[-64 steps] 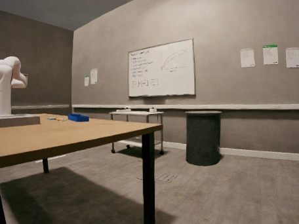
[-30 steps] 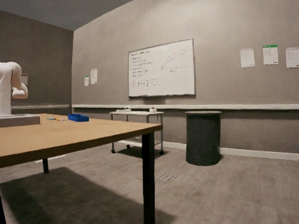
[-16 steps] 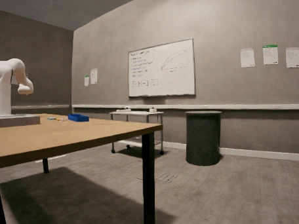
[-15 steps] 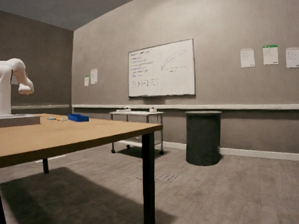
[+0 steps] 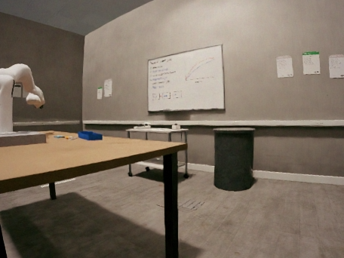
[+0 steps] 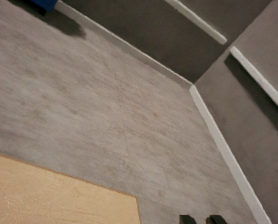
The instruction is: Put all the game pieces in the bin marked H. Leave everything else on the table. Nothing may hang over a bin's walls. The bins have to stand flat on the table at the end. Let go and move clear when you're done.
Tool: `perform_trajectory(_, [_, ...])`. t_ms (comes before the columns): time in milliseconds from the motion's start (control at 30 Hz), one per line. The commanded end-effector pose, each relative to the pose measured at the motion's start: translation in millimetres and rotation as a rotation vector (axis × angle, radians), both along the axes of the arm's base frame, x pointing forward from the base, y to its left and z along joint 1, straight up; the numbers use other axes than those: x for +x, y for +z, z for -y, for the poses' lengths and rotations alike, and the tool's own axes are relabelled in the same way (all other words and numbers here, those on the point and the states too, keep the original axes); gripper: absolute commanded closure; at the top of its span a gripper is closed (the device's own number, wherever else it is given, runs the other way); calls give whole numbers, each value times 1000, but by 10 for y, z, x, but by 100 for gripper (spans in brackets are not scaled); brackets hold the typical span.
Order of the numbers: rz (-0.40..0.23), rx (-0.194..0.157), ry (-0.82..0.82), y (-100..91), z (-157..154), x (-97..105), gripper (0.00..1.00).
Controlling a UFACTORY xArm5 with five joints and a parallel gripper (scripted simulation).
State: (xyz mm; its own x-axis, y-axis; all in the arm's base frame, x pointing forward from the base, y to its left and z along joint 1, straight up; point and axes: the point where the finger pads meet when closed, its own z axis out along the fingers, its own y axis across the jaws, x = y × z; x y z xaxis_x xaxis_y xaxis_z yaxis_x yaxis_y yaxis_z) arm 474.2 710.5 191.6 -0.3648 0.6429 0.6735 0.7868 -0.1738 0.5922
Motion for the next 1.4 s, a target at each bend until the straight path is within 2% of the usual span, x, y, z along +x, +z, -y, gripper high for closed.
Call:
perform_trajectory(0, [-44,-20,-71,134,276,270,91])
perform_trajectory(67, [-43,-20,-71,152,363,354,91])
perform_trajectory(167, [-43,-20,-71,152,363,354,91])
perform_trajectory(233, [-107,-46,-143,176,496,453,91])
perform_trajectory(267, [-119,-51,-156,188,562,502,91])
perform_trajectory(333, [-119,-51,-156,211,694,600,91])
perform_trajectory(533, [-119,-51,-156,228,791,672,91])
perform_trajectory(600, [-183,-74,-230,250,934,755,91])
perform_trajectory(733, [-195,-78,-244,293,1221,919,91])
perform_trajectory(867, [-195,-78,-244,298,1253,937,91])
perform_trajectory(900, [-227,-88,-281,308,1329,969,91])
perform_trajectory(967, [-227,-88,-281,308,1329,969,91])
perform_trajectory(1033, [-272,-102,-334,328,1482,1034,91])
perform_trajectory(1133, [-272,-103,-334,358,1710,1130,91])
perform_trajectory(1267, [-272,-103,-334,362,1742,1145,91])
perform_trajectory(1367, [-349,-123,-426,390,1982,1214,91])
